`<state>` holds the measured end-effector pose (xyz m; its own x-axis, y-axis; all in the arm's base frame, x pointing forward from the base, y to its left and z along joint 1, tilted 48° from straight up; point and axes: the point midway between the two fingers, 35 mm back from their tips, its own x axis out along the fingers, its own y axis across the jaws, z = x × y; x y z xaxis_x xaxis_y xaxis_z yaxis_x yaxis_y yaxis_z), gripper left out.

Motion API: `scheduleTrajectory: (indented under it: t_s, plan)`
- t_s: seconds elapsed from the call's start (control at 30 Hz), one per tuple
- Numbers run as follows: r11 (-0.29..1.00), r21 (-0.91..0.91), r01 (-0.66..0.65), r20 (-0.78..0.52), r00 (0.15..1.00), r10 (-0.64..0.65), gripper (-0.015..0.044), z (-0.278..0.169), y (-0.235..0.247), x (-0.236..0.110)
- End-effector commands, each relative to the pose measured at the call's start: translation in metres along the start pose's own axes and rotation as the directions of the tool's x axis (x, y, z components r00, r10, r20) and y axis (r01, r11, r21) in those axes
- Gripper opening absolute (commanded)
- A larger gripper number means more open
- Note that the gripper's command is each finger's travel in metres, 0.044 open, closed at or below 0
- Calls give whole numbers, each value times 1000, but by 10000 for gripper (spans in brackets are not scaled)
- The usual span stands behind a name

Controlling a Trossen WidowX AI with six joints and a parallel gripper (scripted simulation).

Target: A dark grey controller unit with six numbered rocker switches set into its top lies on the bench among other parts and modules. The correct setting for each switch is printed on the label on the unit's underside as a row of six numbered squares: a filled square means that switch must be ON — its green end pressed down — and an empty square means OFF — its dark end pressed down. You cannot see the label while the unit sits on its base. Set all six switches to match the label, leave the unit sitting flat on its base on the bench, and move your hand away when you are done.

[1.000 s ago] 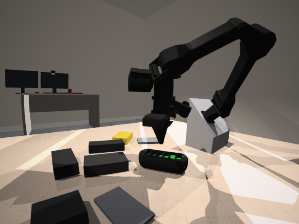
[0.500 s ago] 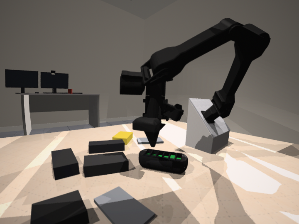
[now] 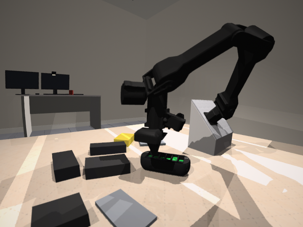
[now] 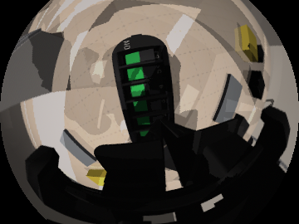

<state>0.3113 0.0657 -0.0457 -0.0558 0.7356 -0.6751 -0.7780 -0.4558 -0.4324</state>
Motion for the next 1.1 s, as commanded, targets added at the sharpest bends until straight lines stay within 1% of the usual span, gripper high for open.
scheduleTrajectory:
  t_s: [0.0,0.17,0.57,0.63,0.73,0.97,1.07]
  plan:
    - [1000,9,2,5,1000,-2,0,0,1,5]
    - [1000,9,2,5,1000,-2,0,0,1,12]
    - [1000,9,2,5,1000,-2,0,0,1,12]
    - [1000,6,1,4,1000,-1,0,0,1,2]
    - [1000,9,1,3,1000,-1,0,-1,1,-31]
    - [1000,9,1,3,1000,-1,0,1,2,-33]
    - [1000,11,1,4,1000,-1,0,15,7,-35]
